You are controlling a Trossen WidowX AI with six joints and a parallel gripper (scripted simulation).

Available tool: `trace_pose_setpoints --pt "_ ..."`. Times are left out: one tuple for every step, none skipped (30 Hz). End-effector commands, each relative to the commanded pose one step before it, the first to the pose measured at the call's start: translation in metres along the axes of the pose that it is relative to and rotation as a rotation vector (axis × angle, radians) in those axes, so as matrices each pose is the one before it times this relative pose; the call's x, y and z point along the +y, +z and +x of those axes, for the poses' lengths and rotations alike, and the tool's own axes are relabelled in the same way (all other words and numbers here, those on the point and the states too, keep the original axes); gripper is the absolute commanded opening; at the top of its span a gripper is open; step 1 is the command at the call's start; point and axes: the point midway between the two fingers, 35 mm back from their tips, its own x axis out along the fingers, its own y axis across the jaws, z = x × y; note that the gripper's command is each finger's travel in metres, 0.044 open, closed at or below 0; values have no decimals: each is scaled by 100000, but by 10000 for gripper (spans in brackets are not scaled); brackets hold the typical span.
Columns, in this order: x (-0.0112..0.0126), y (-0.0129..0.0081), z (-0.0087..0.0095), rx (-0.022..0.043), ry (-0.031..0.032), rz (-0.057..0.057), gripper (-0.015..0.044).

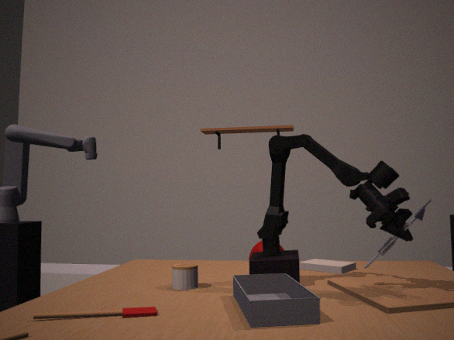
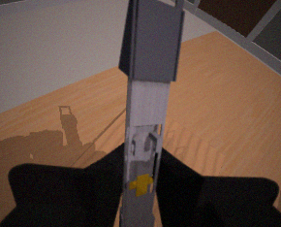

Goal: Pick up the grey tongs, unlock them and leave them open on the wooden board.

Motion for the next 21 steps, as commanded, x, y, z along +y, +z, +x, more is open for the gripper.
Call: trace_pose_setpoints --pt "26 141 425 5329 687 602 -150" --pt "-1 -20 103 1478 70 -27 -150" --pt "-3 -20 99 1481 69 -18 -150" --pt "-5 -21 95 1483 68 -10 -150" --pt "-6 -22 91 1486 67 -1 -150" --pt "-43 -28 102 1510 -32 200 -150" --pt "-9 -23 83 1490 65 11 -150" --pt "-11 -24 78 1493 64 20 -150" --pt "-13 -25 74 1495 63 28 -150" --pt "-14 -26 70 1497 62 37 -150" --pt "-16 -27 66 1499 61 46 -150" --pt "-17 -28 63 1501 60 54 -150" --pt "-19 -29 59 1503 60 63 -150" --pt "-22 -31 56 1509 48 51 -150" --pt "-22 -32 51 1507 59 80 -150" --pt "-23 -33 47 1509 58 89 -150" --pt "-25 -35 43 1511 57 97 -150" --pt "-26 -36 39 1513 56 105 -150" --pt "-36 -49 37 1510 65 77 -150" --pt "-28 -39 32 1513 55 123 -150" --pt "-30 -41 28 1518 55 132 -150"
